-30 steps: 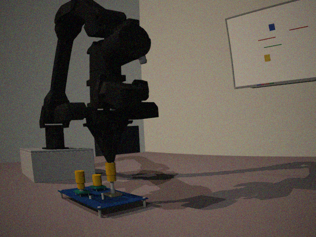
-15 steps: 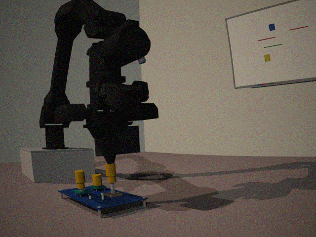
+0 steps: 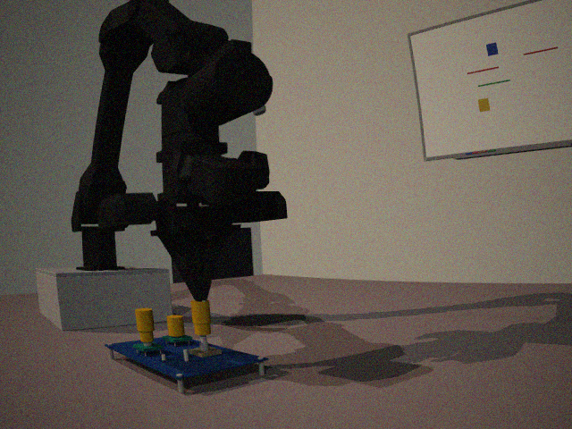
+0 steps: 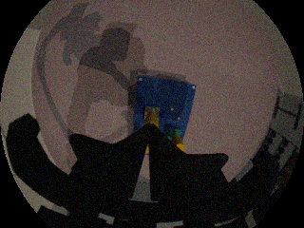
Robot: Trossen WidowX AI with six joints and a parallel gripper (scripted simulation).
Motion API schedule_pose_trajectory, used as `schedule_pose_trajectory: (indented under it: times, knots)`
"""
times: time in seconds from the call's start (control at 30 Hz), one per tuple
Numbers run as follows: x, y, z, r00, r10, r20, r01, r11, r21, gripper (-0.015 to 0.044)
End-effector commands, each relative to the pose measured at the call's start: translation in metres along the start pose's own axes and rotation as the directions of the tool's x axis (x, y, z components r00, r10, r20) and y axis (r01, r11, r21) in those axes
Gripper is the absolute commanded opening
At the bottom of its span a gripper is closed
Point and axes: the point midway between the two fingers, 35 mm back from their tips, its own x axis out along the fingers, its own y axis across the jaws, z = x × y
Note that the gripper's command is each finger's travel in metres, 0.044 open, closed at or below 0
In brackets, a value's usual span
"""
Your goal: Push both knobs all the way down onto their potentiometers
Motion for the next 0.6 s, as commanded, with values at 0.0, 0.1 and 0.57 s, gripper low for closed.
schedule_pose_trajectory:
  times: [0.0,0.1,0.57]
  knots:
    - [0.0214,-0.0006,0.0013,1.0,-0.002,-0.017,0.002,1.0,0.002,0.0]
    - [0.0228,-0.0006,0.0013,1.0,-0.002,-0.017,0.002,1.0,0.002,0.0]
    - [0.0249,-0.0006,0.0013,1.0,-0.002,-0.017,0.002,1.0,0.002,0.0]
